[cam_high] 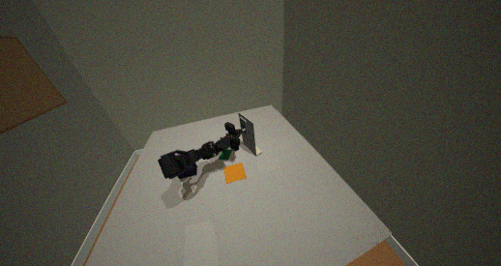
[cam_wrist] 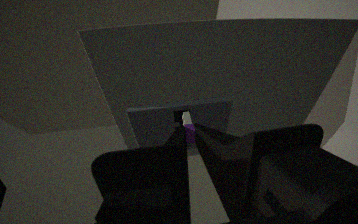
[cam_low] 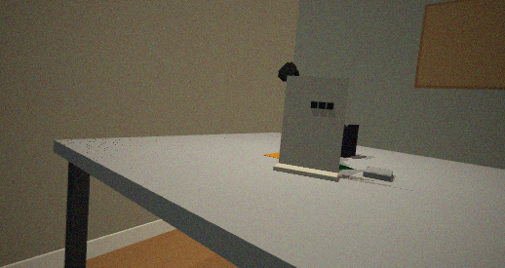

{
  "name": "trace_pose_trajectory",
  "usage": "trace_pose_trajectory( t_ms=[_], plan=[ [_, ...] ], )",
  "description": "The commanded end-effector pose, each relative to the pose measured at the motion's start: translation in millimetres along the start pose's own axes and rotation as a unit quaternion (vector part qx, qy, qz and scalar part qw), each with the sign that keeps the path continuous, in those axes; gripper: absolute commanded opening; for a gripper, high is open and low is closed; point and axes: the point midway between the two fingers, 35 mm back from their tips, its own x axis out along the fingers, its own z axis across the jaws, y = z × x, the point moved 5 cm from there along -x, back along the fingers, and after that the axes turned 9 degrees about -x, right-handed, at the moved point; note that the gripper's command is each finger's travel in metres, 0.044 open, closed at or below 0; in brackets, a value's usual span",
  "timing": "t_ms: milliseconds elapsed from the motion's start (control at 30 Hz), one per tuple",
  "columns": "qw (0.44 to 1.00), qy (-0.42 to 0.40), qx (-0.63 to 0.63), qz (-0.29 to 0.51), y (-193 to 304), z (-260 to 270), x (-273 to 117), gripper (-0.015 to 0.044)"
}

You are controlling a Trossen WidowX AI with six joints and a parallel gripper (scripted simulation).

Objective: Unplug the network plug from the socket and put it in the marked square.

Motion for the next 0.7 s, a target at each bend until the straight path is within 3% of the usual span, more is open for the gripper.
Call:
trace_pose_trajectory(
  t_ms=[0, 667],
  plan=[
    [1.000, 0.001, 0.002, 0.000, 1.2, -0.4, -3.0, 0.0000],
    [1.000, 0.001, 0.002, 0.000, 2.8, -0.2, -14.3, 0.0000]
  ],
)
